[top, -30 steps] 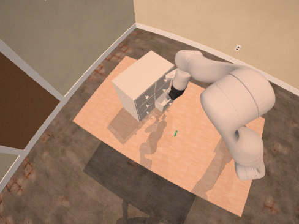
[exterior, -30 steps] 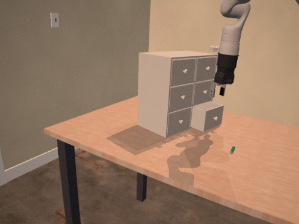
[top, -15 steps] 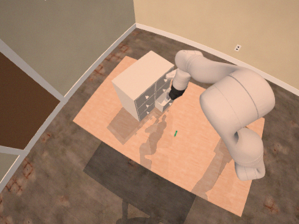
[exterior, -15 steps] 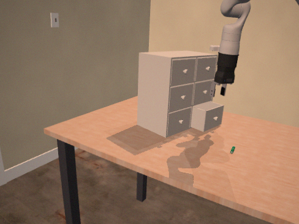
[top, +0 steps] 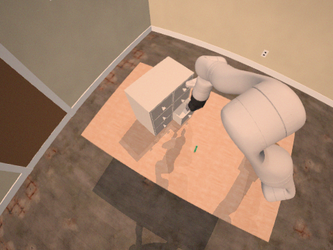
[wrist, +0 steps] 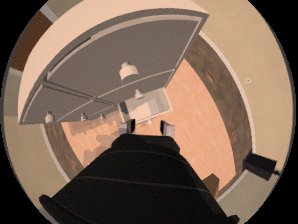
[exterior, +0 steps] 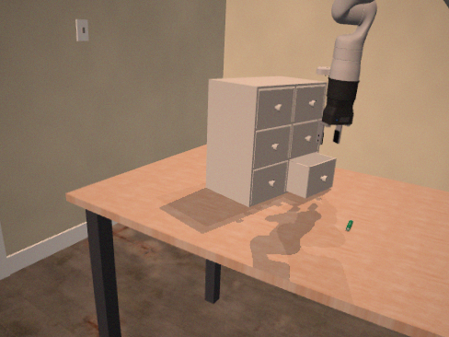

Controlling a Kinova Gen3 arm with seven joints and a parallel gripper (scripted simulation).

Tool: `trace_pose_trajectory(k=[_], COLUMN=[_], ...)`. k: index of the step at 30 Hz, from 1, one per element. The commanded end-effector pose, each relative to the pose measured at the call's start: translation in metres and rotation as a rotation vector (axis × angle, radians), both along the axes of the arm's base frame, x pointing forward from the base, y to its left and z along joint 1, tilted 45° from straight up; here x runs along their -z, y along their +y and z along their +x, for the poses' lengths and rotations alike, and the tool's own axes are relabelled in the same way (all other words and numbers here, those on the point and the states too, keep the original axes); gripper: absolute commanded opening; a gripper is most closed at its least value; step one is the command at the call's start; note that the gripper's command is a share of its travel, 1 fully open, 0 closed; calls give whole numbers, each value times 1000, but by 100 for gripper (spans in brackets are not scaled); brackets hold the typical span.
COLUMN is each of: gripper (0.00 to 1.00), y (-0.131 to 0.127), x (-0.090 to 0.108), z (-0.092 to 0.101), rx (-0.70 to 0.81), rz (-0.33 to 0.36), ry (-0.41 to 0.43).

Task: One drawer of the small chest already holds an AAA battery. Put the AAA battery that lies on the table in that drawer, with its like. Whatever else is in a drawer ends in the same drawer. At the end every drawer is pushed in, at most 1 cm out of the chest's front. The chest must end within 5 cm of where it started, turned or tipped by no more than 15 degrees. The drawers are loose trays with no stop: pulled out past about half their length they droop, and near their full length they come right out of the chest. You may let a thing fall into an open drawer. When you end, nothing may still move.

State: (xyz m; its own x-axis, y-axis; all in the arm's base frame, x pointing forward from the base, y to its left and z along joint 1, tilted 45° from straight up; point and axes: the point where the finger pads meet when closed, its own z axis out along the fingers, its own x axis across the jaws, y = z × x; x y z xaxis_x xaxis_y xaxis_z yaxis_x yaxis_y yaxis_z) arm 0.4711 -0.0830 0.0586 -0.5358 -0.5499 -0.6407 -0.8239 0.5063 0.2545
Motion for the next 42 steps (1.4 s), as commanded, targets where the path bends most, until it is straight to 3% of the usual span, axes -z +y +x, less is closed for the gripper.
trace_pose_trajectory(k=[1, 42], gripper=[100, 100], y=[-1, -8], x=[-1, -13], z=[0, -18], rx=[7, 341], rz=[-1, 77], ry=[5, 324])
